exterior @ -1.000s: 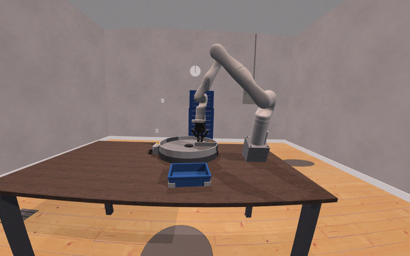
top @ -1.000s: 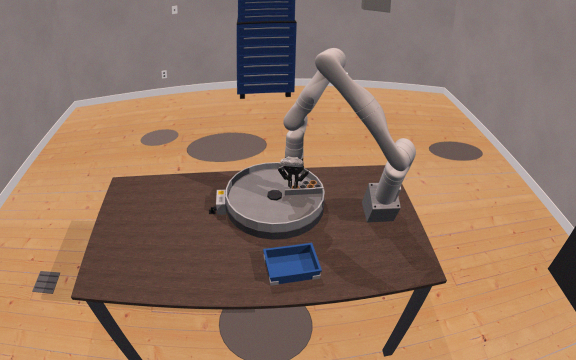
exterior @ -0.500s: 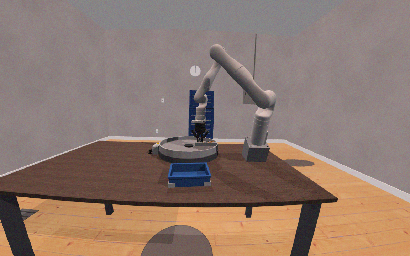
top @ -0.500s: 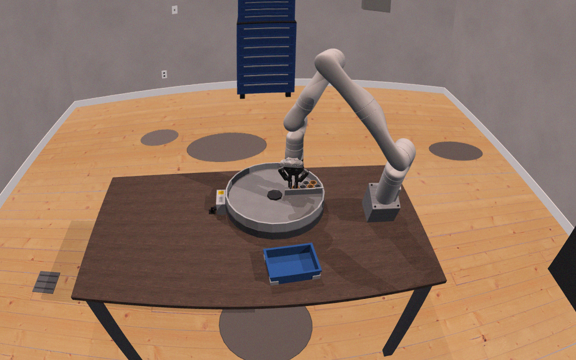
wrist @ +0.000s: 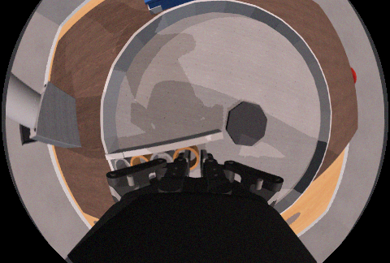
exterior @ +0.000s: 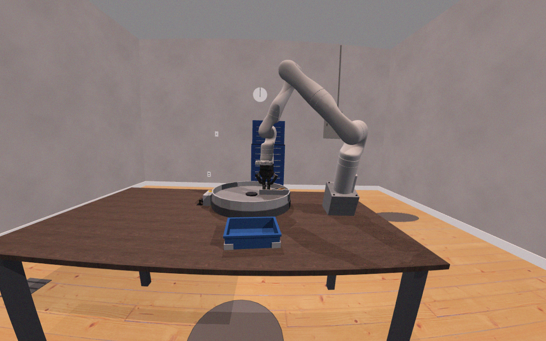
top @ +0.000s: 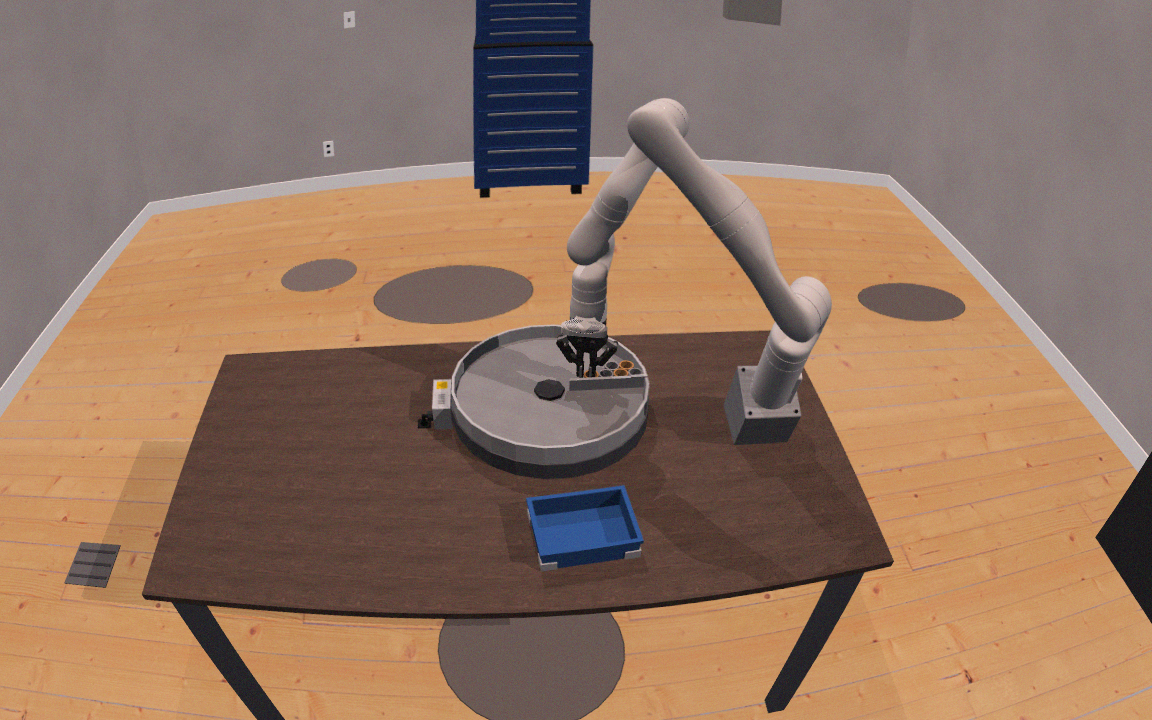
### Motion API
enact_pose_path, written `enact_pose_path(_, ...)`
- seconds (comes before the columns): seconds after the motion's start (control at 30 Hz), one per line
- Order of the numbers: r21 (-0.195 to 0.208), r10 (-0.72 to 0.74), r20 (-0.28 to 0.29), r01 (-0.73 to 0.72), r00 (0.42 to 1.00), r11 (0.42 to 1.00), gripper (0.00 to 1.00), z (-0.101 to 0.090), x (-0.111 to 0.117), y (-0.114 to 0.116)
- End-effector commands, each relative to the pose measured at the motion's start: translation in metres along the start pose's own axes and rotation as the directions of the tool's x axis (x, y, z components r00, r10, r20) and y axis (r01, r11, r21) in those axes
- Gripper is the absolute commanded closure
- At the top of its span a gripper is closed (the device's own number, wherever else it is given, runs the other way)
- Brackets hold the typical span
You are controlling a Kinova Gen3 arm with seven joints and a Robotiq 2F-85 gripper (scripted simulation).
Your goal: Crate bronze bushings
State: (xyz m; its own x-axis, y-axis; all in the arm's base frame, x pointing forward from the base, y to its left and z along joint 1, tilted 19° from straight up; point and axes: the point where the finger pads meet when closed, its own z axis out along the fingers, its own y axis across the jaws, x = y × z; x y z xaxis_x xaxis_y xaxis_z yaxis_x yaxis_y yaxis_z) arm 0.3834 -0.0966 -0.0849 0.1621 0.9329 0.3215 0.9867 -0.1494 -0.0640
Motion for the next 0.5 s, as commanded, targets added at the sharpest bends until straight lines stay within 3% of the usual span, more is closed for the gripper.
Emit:
enact_pose_path(0.0, -0.001, 0.000, 0.001, 0.000, 1.000, 1.000, 0.86, -0.0006, -0.0003, 0.0005)
enact_pose_path(0.03, -0.001, 0.000, 0.001, 0.000, 1.000, 1.000, 0.86, -0.0006, -0.0003, 0.0005)
enact_pose_path(0.07, -0.002, 0.000, 0.001, 0.000, 1.000, 1.000, 1.00, -0.0006, -0.0003, 0.0005)
enact_pose_path(0.47, -0.002, 0.000, 0.001, 0.000, 1.000, 1.000, 1.00, -0.0006, -0.0003, 0.0005)
